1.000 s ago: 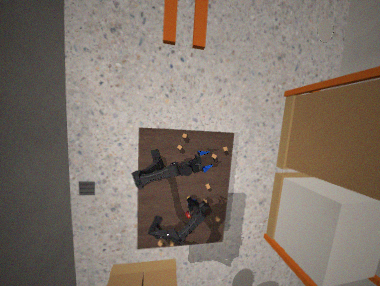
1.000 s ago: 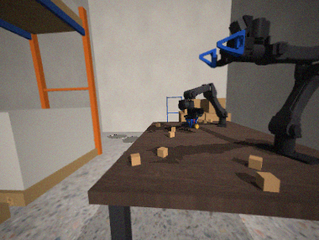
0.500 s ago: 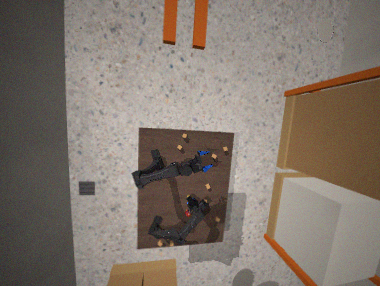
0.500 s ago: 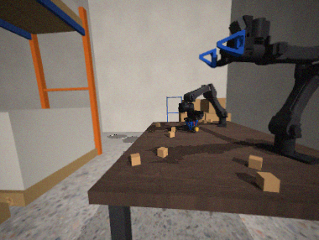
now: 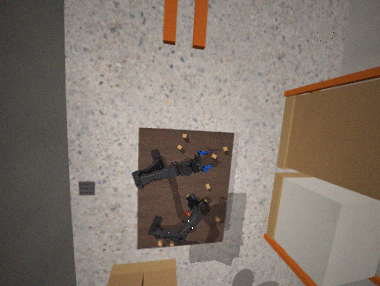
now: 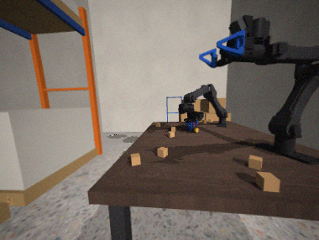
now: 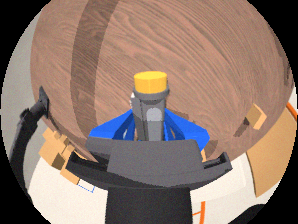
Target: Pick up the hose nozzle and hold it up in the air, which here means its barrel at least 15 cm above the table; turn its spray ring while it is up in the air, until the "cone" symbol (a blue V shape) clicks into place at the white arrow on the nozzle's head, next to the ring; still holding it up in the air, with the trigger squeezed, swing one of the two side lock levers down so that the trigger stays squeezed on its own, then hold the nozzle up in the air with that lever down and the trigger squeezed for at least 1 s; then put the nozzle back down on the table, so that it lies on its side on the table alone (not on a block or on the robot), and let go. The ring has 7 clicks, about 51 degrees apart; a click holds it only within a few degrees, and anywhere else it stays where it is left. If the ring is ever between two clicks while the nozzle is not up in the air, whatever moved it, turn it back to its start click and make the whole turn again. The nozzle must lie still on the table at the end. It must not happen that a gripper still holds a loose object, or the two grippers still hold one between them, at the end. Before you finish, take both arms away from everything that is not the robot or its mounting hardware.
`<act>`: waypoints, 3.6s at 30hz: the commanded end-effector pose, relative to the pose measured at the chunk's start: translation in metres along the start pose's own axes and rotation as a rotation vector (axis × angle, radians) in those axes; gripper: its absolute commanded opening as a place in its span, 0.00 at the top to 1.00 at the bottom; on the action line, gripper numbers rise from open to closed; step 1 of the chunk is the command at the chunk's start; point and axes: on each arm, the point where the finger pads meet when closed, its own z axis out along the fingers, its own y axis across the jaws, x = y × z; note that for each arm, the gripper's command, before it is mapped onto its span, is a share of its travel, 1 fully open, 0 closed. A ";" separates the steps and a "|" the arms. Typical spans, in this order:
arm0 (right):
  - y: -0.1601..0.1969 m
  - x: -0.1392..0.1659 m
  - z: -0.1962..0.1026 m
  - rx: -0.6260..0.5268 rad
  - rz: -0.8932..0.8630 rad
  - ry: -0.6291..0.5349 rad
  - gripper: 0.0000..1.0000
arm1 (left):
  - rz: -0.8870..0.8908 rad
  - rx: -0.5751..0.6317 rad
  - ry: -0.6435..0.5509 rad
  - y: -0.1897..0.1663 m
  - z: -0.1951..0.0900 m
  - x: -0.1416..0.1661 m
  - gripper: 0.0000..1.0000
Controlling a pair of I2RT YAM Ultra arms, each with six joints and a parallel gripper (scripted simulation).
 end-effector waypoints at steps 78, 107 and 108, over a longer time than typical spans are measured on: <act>-0.021 0.094 -0.133 0.434 0.551 -0.085 0.37 | -0.008 0.005 -0.029 -0.001 -0.004 -0.013 0.00; 0.048 0.255 -0.242 1.032 1.325 -0.279 0.37 | -0.008 0.005 -0.029 -0.001 -0.004 -0.013 0.00; 0.052 0.260 -0.246 1.054 1.348 -0.289 0.37 | -0.008 0.005 -0.029 -0.001 -0.004 -0.013 0.00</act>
